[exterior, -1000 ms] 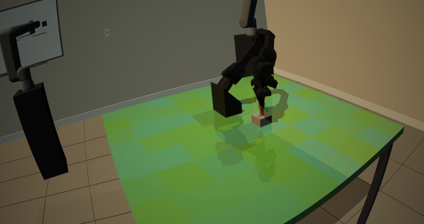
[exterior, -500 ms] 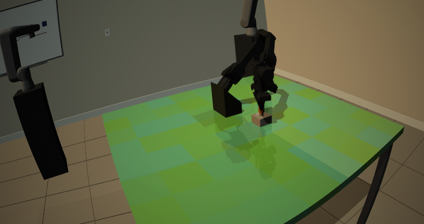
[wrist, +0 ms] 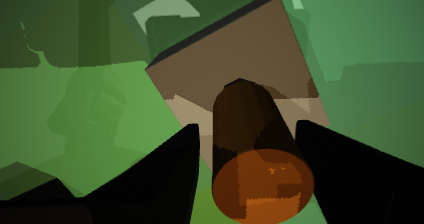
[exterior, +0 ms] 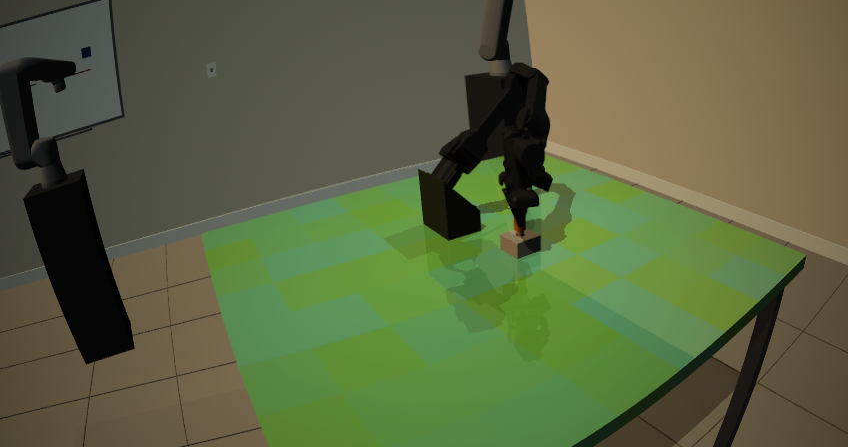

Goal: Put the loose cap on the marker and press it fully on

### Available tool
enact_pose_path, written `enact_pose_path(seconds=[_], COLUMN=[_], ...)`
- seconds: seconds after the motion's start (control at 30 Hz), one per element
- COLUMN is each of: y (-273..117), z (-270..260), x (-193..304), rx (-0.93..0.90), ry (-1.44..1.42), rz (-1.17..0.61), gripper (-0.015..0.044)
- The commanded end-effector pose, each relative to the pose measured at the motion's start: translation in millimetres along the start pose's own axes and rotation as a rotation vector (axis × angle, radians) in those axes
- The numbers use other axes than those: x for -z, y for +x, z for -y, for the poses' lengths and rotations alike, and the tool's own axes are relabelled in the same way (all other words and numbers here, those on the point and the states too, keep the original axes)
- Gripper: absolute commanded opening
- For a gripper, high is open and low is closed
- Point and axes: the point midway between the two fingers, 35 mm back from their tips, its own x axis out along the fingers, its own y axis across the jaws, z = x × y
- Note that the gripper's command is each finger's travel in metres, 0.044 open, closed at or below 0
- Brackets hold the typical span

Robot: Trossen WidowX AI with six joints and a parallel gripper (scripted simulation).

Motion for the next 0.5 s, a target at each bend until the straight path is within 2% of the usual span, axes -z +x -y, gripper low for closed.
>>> enact_pose_path(seconds=[0.0,0.2,0.3,0.47], y=[-0.1,-0.1,-9.4,-72.5], z=[0.1,0.1,1.6,0.7], x=[0.0,0.0,0.2,0.8], rx=[0.000,0.000,0.002,0.001], ry=[0.000,0.000,0.000,0.001], rz=[0.000,0.000,-0.002,-0.003], gripper=[0.0289,0.0440,0.0440,0.0440])
